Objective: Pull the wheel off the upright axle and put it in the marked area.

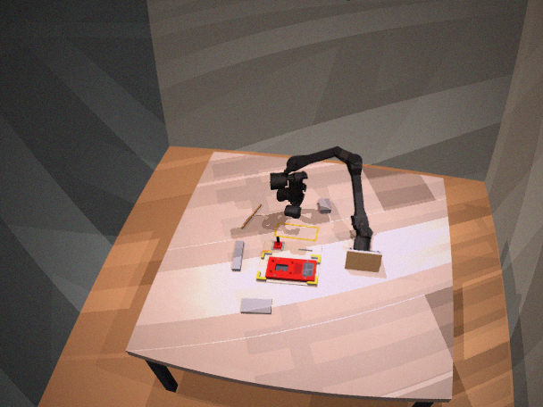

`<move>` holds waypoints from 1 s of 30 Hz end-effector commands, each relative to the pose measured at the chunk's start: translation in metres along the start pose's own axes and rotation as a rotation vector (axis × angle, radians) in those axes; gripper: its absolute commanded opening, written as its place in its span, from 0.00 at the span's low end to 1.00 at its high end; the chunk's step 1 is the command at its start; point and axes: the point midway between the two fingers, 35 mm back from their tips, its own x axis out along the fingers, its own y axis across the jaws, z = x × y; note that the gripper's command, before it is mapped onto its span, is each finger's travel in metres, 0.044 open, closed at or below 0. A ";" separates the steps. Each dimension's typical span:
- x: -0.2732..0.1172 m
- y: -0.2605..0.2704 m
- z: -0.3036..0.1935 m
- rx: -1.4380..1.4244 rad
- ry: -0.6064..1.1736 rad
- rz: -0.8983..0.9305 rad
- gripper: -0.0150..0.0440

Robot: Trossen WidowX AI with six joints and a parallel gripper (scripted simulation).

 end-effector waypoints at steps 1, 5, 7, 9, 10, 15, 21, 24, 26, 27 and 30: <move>0.007 -0.001 -0.003 -0.010 0.005 -0.005 0.25; 0.018 -0.001 -0.003 -0.010 0.005 -0.006 0.25; 0.021 -0.001 -0.003 -0.010 0.005 -0.006 0.25; 0.026 -0.001 -0.003 -0.010 0.005 -0.005 0.25; 0.029 -0.001 -0.002 -0.010 0.005 -0.004 0.25; 0.054 0.000 0.000 -0.010 0.004 -0.002 0.25; 0.087 -0.001 -0.001 -0.010 0.004 -0.005 0.25; 0.102 -0.002 -0.003 -0.009 0.004 -0.008 0.25; 0.105 -0.002 -0.004 -0.009 0.004 -0.009 0.25; 0.105 -0.002 -0.004 -0.009 0.004 -0.009 0.25; 0.101 -0.003 -0.002 0.000 0.005 -0.004 0.30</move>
